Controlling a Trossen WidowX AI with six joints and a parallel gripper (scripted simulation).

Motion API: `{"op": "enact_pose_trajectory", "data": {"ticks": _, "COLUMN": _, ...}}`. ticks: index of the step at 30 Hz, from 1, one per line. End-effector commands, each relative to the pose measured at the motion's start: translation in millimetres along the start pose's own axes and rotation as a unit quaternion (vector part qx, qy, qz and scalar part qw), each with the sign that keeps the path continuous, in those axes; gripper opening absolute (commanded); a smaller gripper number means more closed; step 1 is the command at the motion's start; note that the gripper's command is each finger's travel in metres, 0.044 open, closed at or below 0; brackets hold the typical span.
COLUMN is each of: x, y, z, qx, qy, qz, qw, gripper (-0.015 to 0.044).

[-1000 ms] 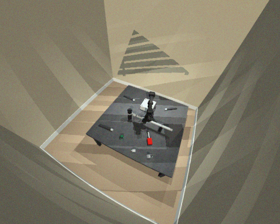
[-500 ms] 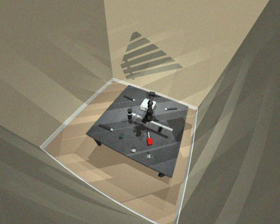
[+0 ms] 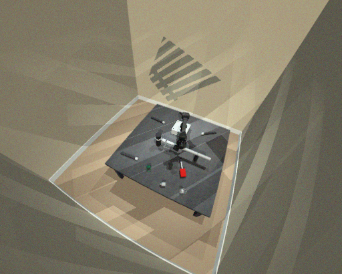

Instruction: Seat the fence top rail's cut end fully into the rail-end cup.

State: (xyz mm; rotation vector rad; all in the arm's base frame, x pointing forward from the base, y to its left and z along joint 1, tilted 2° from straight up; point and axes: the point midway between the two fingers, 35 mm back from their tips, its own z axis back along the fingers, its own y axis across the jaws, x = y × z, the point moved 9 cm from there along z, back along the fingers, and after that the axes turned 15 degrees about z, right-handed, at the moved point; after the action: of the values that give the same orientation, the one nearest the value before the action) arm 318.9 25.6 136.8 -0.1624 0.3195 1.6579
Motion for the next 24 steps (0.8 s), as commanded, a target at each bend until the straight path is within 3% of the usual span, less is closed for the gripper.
{"op": "enact_pose_trajectory", "data": {"ticks": 1, "x": -2.0, "y": -4.4, "z": 5.7, "qx": -0.009, "qy": 0.001, "qz": -0.004, "qw": 1.0, "gripper": 0.0}}
{"op": "enact_pose_trajectory", "data": {"ticks": 24, "x": -20.1, "y": 3.7, "z": -5.7, "qx": 0.0, "qy": 0.001, "qz": 0.0, "qw": 1.0, "gripper": 0.0}}
